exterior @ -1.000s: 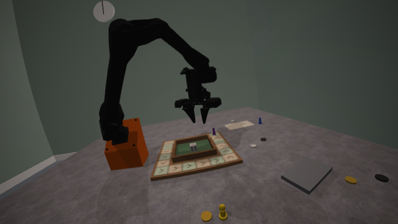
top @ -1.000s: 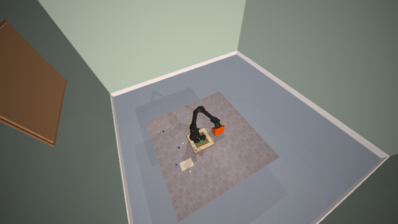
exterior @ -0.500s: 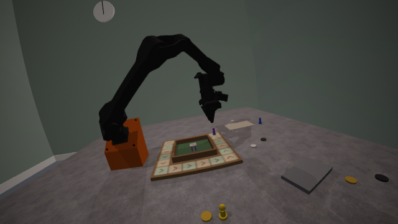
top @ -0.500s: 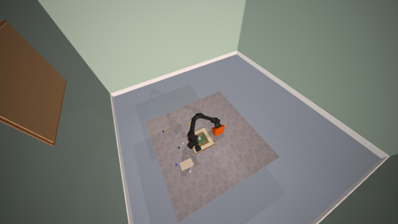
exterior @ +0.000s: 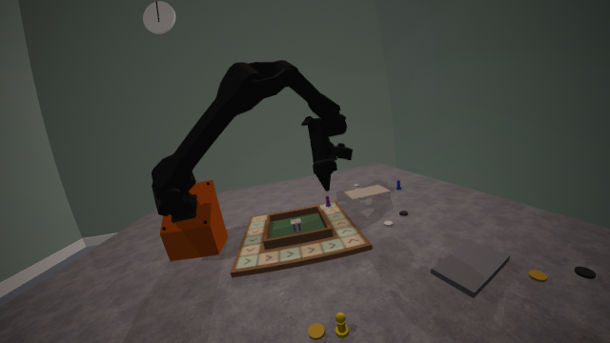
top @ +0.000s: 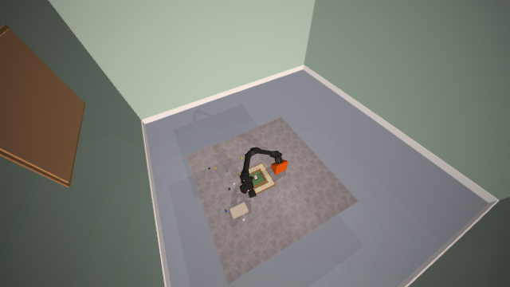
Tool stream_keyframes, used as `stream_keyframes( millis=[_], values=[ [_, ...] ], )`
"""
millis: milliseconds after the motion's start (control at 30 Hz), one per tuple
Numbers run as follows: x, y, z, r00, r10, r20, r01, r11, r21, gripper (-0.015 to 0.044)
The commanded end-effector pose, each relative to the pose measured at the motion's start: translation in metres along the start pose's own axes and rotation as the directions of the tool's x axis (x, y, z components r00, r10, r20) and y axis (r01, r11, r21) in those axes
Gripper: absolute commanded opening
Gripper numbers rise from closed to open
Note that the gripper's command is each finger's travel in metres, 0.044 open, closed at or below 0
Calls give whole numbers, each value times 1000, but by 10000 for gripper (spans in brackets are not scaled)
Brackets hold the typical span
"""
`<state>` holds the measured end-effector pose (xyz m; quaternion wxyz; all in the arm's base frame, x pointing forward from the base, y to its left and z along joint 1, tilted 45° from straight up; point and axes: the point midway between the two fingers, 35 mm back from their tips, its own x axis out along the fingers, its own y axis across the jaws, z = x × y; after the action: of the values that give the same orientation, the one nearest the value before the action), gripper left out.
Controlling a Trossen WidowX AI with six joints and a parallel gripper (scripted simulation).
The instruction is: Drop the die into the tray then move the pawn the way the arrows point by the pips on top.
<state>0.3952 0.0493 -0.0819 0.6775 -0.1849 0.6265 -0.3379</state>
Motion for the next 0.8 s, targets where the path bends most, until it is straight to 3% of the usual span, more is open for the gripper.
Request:
stream_keyframes(
  millis=[0,767],
  values=[
    [7,-1,-2,1000,-9,-8,9,1000,-6,200],
    [44,-2,-3,1000,-11,-7,10,1000,-6,200]
  ],
)
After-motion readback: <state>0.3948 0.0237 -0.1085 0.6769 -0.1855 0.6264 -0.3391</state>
